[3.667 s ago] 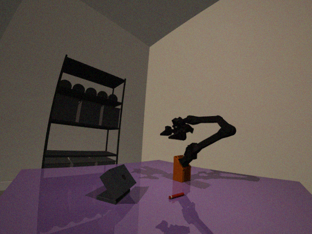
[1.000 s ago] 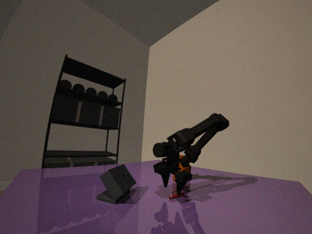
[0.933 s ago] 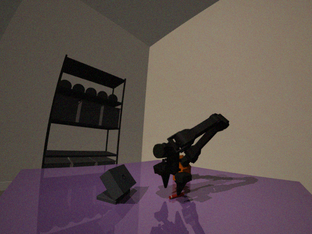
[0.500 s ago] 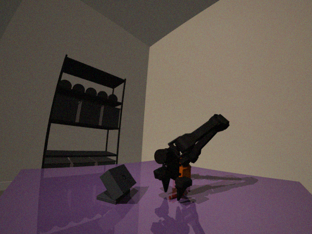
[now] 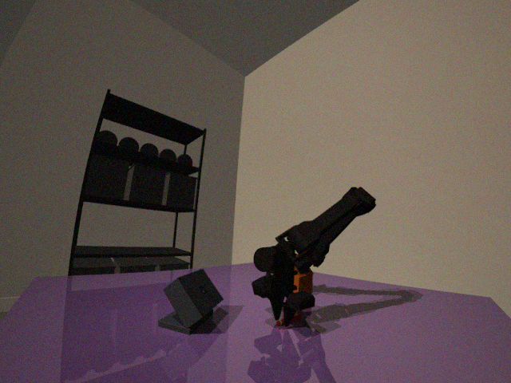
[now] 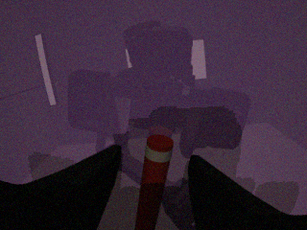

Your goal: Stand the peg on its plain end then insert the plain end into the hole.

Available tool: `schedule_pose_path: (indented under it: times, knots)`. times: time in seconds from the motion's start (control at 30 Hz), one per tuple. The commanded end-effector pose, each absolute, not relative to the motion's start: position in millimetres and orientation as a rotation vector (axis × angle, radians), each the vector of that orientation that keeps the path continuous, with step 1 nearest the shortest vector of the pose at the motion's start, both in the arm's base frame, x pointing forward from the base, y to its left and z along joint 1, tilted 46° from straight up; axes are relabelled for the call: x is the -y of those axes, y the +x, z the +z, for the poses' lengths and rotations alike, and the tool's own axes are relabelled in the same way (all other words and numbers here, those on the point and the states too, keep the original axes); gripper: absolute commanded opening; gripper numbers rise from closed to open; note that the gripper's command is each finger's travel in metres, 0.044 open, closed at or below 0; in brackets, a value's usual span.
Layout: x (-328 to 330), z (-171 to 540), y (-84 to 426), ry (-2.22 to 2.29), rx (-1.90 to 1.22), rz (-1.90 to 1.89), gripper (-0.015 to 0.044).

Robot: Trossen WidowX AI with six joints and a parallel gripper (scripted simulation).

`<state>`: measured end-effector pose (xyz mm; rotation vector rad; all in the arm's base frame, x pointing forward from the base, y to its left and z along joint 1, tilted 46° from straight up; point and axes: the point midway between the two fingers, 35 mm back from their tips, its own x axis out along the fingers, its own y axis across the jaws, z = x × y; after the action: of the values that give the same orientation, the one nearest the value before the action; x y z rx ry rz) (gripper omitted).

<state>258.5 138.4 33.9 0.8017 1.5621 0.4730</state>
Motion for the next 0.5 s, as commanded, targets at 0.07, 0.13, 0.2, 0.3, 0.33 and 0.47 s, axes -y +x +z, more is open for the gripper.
schedule_pose_path:
  times: [0.07,0.13,0.2,0.3,0.33,0.47]
  knots:
    - [-138.3,32.7,257.6,0.805,-1.566,0.466,0.0110]
    - [-138.3,32.7,257.6,0.805,-1.566,0.466,0.0110]
    - [-138.3,32.7,257.6,0.805,-1.566,0.466,0.0110]
    - [-138.3,32.7,257.6,0.805,-1.566,0.466,0.0110]
    - [-138.3,32.7,257.6,0.805,-1.566,0.466,0.0110]
    - [-138.3,32.7,257.6,0.805,-1.566,0.466,0.0083]
